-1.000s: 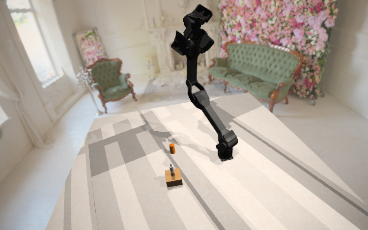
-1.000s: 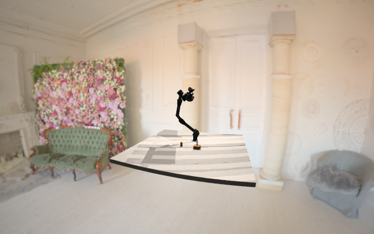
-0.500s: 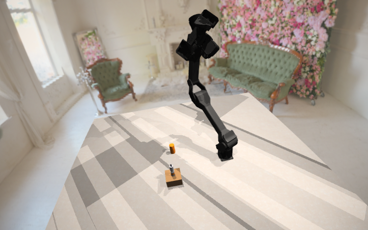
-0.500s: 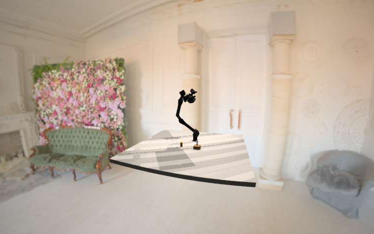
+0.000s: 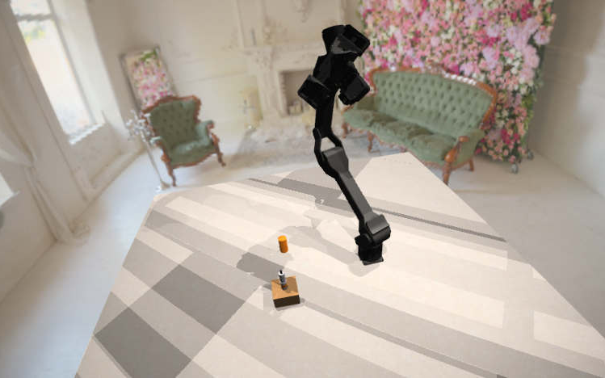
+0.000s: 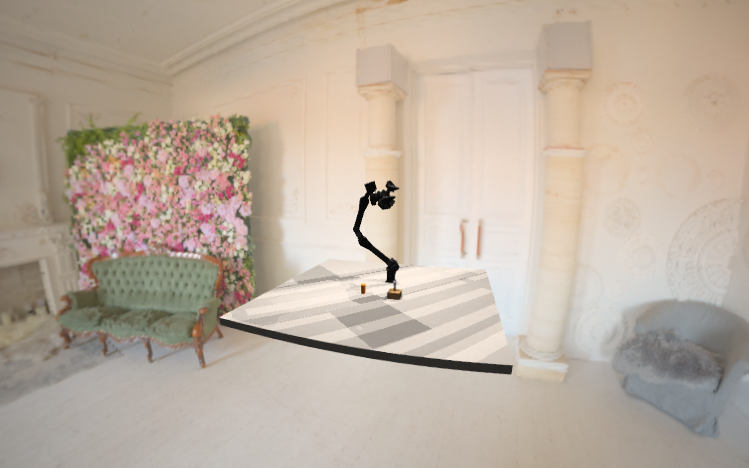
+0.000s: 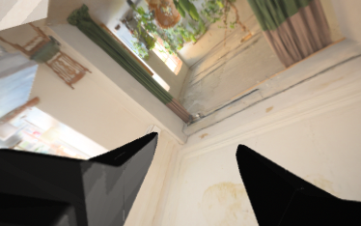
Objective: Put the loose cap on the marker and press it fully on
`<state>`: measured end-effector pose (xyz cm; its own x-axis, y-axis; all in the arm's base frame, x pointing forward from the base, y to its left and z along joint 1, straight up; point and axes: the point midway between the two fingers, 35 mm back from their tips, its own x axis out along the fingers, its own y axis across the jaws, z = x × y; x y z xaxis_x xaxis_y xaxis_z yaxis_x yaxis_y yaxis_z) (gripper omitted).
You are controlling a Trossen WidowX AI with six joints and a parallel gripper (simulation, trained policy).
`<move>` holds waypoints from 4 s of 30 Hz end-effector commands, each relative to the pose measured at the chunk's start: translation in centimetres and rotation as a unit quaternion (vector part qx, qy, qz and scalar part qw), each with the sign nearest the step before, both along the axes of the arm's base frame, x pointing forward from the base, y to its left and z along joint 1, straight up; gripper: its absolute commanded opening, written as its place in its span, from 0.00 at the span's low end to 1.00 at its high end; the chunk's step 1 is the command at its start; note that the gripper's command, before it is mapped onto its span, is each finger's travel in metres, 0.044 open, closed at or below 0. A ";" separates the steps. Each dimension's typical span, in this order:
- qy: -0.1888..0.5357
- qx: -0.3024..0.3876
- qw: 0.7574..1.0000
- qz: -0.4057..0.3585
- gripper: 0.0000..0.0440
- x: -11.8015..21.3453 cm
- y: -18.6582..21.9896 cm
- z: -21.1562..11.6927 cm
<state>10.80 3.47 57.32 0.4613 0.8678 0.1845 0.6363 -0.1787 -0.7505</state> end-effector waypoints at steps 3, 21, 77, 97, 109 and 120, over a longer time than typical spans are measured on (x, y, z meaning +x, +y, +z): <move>0.004 -0.020 1.000 -0.001 0.70 -0.6 0.9 -0.9; 0.024 -0.082 0.996 -0.023 0.71 -1.6 3.2 -3.8; 0.170 -0.229 0.948 -0.138 0.73 -0.6 9.1 -12.1; 0.246 -0.256 0.916 -0.189 0.74 1.3 10.3 -14.9; 0.295 -0.263 0.892 -0.219 0.74 2.6 10.7 -16.4; 0.341 -0.265 0.868 -0.247 0.74 4.0 10.9 -17.7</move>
<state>14.50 14.23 39.98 0.6551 0.4260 -0.6240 -0.1459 -0.7390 -0.6577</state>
